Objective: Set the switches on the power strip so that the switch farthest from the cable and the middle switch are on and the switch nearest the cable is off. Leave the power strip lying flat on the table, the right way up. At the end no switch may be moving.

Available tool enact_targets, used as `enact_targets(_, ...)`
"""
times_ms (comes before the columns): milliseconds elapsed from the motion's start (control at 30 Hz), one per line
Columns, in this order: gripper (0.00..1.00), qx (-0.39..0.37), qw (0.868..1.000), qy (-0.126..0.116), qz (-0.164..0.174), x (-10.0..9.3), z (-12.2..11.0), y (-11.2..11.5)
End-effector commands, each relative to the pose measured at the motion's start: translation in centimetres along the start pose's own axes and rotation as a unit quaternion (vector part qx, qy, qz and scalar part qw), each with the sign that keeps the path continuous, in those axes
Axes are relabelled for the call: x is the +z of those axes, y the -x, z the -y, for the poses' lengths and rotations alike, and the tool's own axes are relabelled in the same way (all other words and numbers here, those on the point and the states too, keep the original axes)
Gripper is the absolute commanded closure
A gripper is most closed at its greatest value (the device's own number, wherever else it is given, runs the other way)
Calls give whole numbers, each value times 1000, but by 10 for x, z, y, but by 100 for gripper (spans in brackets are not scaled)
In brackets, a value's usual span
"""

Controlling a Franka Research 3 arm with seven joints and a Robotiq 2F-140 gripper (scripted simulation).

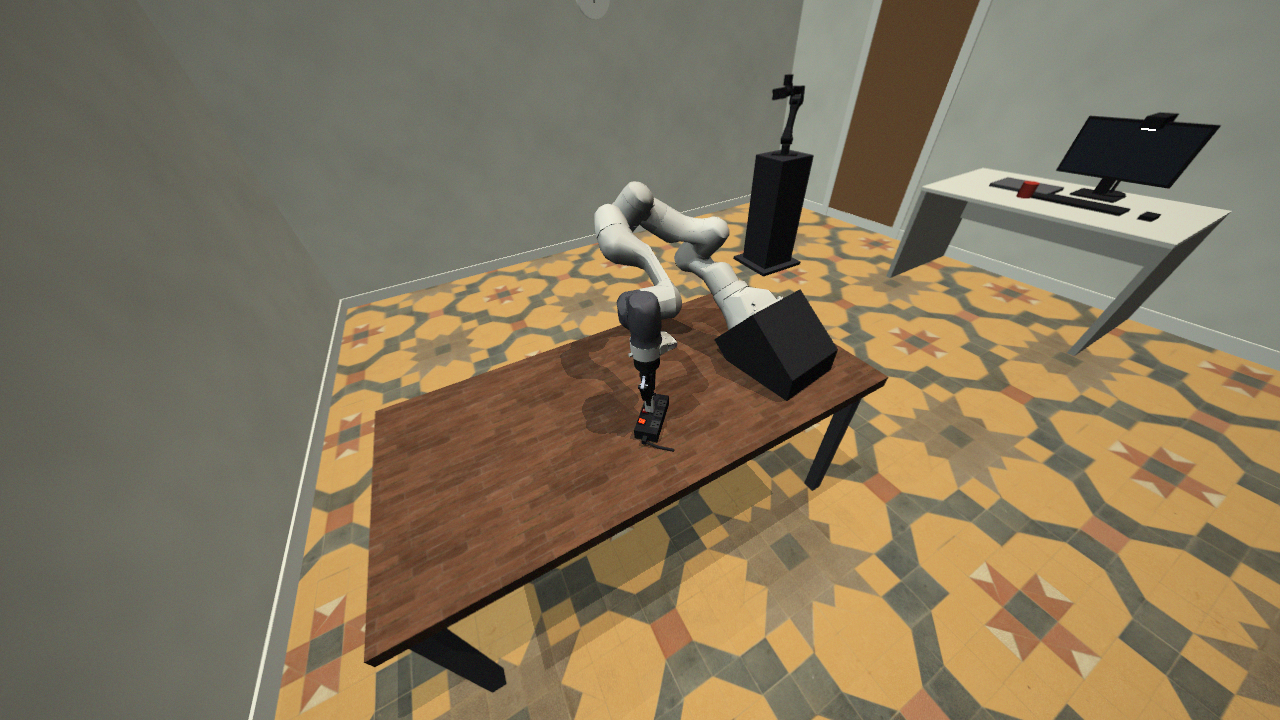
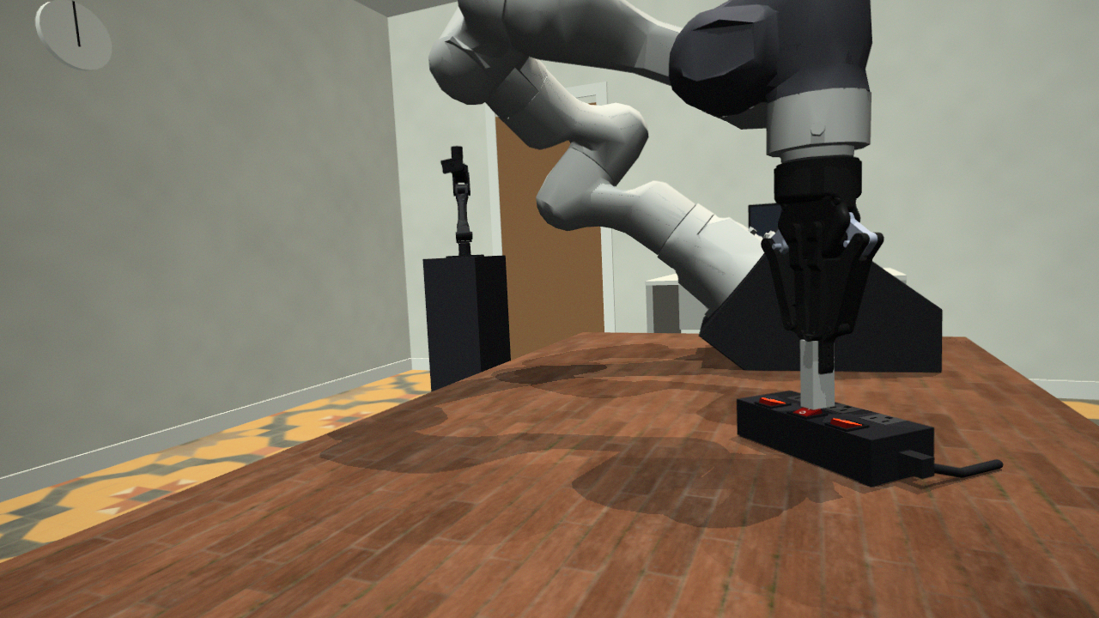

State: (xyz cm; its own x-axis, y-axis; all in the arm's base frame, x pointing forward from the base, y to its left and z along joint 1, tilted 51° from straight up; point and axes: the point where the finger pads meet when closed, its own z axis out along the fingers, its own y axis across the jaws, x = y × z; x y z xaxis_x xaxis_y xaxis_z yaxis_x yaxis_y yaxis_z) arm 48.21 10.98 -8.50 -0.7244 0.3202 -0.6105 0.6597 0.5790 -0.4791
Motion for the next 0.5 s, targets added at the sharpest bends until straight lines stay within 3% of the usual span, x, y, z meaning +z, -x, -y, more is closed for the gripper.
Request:
enact_targets(0,100,1,1000,0,-1,1,0,-1)
enact_targets(467,100,1,1000,0,-1,-30,0,-1)
